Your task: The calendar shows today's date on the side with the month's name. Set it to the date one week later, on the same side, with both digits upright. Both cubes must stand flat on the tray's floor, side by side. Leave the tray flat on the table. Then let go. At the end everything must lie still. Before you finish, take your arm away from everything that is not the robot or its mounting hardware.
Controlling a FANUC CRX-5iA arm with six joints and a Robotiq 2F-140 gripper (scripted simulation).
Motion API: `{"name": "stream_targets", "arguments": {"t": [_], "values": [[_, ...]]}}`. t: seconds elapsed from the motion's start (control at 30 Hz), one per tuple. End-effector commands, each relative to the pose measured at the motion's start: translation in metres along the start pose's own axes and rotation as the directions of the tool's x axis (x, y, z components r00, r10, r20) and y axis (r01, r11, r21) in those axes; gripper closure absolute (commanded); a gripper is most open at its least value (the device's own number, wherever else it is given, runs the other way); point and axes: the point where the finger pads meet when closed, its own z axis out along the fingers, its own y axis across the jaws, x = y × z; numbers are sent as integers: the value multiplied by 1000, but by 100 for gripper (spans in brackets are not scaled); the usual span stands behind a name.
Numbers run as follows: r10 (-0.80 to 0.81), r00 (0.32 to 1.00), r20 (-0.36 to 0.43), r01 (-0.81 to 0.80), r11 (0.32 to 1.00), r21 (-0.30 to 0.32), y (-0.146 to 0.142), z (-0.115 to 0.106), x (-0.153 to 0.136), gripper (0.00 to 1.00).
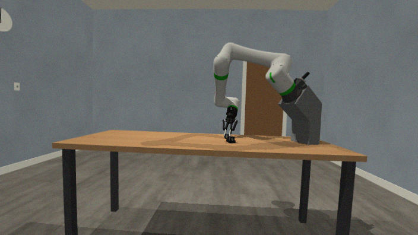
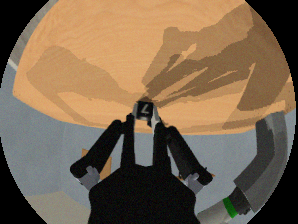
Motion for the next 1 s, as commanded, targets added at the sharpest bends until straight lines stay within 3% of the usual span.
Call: {"name": "stream_targets", "arguments": {"t": [0.0,0.43,0.47,0.97], "values": [[0,1000,0,0,1000,0,0,0,0,78],[0,1000,0,0,1000,0,0,0,0,71],[0,1000,0,0,1000,0,0,0,0,59],[0,1000,0,0,1000,0,0,0,0,59]]}}
